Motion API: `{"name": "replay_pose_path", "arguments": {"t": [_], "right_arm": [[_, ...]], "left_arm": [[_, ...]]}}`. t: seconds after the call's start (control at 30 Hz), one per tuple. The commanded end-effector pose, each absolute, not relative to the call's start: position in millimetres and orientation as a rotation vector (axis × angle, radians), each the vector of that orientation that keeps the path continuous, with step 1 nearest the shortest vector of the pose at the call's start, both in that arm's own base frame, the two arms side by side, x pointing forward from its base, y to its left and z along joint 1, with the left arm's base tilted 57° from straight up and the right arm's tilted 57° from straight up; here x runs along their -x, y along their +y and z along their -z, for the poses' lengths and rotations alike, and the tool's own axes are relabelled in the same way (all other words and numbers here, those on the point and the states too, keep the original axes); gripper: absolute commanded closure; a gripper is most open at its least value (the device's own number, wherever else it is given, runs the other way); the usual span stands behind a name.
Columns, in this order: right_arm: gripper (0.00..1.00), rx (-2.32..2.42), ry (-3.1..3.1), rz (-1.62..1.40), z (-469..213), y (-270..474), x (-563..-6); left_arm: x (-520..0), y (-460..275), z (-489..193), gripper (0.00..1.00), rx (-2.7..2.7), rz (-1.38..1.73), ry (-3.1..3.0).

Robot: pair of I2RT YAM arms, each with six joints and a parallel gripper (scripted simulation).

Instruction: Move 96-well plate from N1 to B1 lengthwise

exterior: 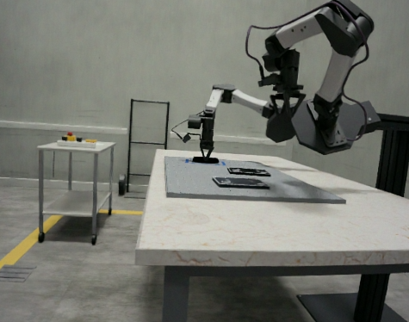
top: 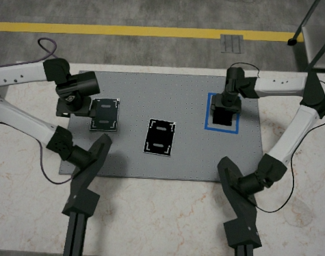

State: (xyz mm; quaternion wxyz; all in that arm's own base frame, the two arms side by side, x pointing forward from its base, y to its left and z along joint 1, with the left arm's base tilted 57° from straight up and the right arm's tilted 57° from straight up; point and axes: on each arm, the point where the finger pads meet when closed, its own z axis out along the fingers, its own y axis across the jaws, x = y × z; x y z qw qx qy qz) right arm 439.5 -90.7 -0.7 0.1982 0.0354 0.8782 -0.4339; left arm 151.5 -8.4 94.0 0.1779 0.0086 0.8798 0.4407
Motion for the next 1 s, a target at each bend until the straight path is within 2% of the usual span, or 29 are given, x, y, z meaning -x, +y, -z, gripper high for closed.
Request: {"name": "replay_pose_path", "arguments": {"t": [0.0, 0.97], "right_arm": [[1.0, -0.111, 2.468, 1.218, 5.7, -99.1, -437.1], [1.0, -0.101, 2.477, 1.221, 12.4, -101.1, -436.3]], "left_arm": [[-150.4, -8.9, -94.8, 0.0, -0.026, -1.249, 2.489], [-150.4, -8.9, -94.8, 0.0, -0.026, -1.249, 2.489]]}}
